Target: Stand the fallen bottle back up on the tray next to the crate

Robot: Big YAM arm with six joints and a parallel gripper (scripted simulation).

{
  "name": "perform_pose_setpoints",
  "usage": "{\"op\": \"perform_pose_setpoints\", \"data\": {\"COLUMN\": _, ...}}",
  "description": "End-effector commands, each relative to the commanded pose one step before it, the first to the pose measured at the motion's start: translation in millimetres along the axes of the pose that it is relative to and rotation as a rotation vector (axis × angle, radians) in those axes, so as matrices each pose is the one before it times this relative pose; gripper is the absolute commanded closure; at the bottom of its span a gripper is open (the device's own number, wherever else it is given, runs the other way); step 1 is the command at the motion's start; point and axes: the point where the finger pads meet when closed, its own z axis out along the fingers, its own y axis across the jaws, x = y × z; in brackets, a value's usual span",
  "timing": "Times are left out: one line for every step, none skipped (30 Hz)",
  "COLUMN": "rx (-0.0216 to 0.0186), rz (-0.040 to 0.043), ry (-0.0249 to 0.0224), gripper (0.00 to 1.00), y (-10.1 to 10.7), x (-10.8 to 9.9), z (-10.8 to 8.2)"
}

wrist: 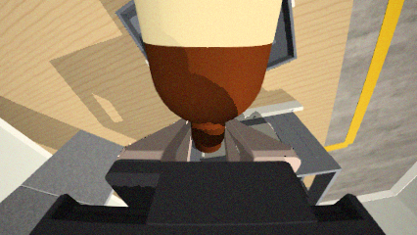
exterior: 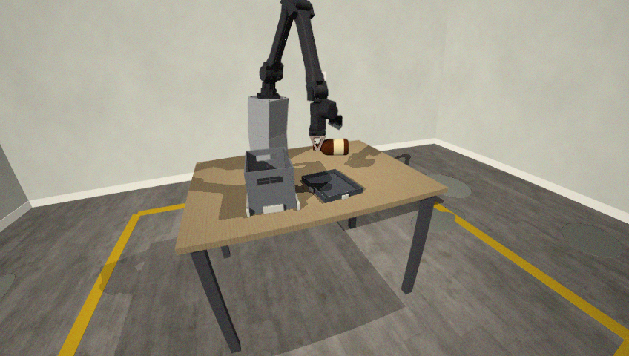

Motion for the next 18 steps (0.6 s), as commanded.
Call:
{"op": "perform_pose_setpoints", "data": {"rx": 0.02032, "rz": -0.00206, "ry": -0.02171, "gripper": 1.00, "y": -10.41, "x": -2.95, "z": -17.03}}
{"op": "perform_pose_setpoints", "data": {"rx": 0.00163, "rz": 0.00009, "ry": -0.00121, "gripper": 1.00, "y": -1.00, "x": -0.69, "z": -0.69}}
{"op": "perform_pose_setpoints", "data": {"rx": 0.00176, "rz": 0.00043, "ry": -0.00132, "gripper": 1.00, "y": -0.51, "x": -0.33, "z": -0.41}}
{"op": "perform_pose_setpoints", "data": {"rx": 0.00000, "rz": 0.00000, "ry": 0.00000, "gripper": 1.00, "y": 0.00, "x": 0.00, "z": 0.00}}
{"op": "perform_pose_setpoints", "data": {"rx": 0.00000, "rz": 0.00000, "ry": 0.00000, "gripper": 1.00, "y": 0.00, "x": 0.00, "z": 0.00}}
{"op": "perform_pose_setpoints", "data": {"rx": 0.00043, "rz": 0.00002, "ry": -0.00039, "gripper": 1.00, "y": 0.19, "x": -0.01, "z": -0.23}}
{"op": "perform_pose_setpoints", "data": {"rx": -0.00298, "rz": -0.00003, "ry": 0.00226, "gripper": 1.00, "y": 1.00, "x": 0.71, "z": -0.20}}
{"op": "perform_pose_setpoints", "data": {"rx": -0.00105, "rz": -0.00012, "ry": 0.00079, "gripper": 1.00, "y": 0.49, "x": 0.34, "z": -0.18}}
{"op": "perform_pose_setpoints", "data": {"rx": 0.00017, "rz": -0.00009, "ry": -0.00012, "gripper": 1.00, "y": 0.15, "x": 0.13, "z": -0.16}}
{"op": "perform_pose_setpoints", "data": {"rx": 0.00071, "rz": -0.00002, "ry": -0.00053, "gripper": 1.00, "y": -0.02, "x": 0.04, "z": -0.15}}
{"op": "perform_pose_setpoints", "data": {"rx": -0.00002, "rz": 0.00021, "ry": 0.00003, "gripper": 1.00, "y": 0.14, "x": 0.16, "z": -0.13}}
{"op": "perform_pose_setpoints", "data": {"rx": -0.00129, "rz": 0.00014, "ry": 0.00100, "gripper": 1.00, "y": 0.44, "x": 0.38, "z": -0.12}}
{"op": "perform_pose_setpoints", "data": {"rx": -0.00148, "rz": 0.00002, "ry": 0.00113, "gripper": 1.00, "y": 0.49, "x": 0.37, "z": -0.10}}
{"op": "perform_pose_setpoints", "data": {"rx": 0.00115, "rz": -0.00013, "ry": -0.00088, "gripper": 1.00, "y": -0.79, "x": -0.62, "z": -0.38}}
{"op": "perform_pose_setpoints", "data": {"rx": 0.00334, "rz": -0.00032, "ry": -0.00258, "gripper": 1.00, "y": -1.40, "x": -1.17, "z": -0.42}}
{"op": "perform_pose_setpoints", "data": {"rx": 0.00366, "rz": -0.00008, "ry": -0.00280, "gripper": 1.00, "y": -1.48, "x": -1.18, "z": -0.39}}
{"op": "perform_pose_setpoints", "data": {"rx": 0.00040, "rz": 0.00032, "ry": -0.00030, "gripper": 1.00, "y": -0.19, "x": -0.15, "z": -0.12}}
{"op": "perform_pose_setpoints", "data": {"rx": -0.00057, "rz": 0.00022, "ry": 0.00044, "gripper": 1.00, "y": 0.18, "x": 0.15, "z": -0.04}}
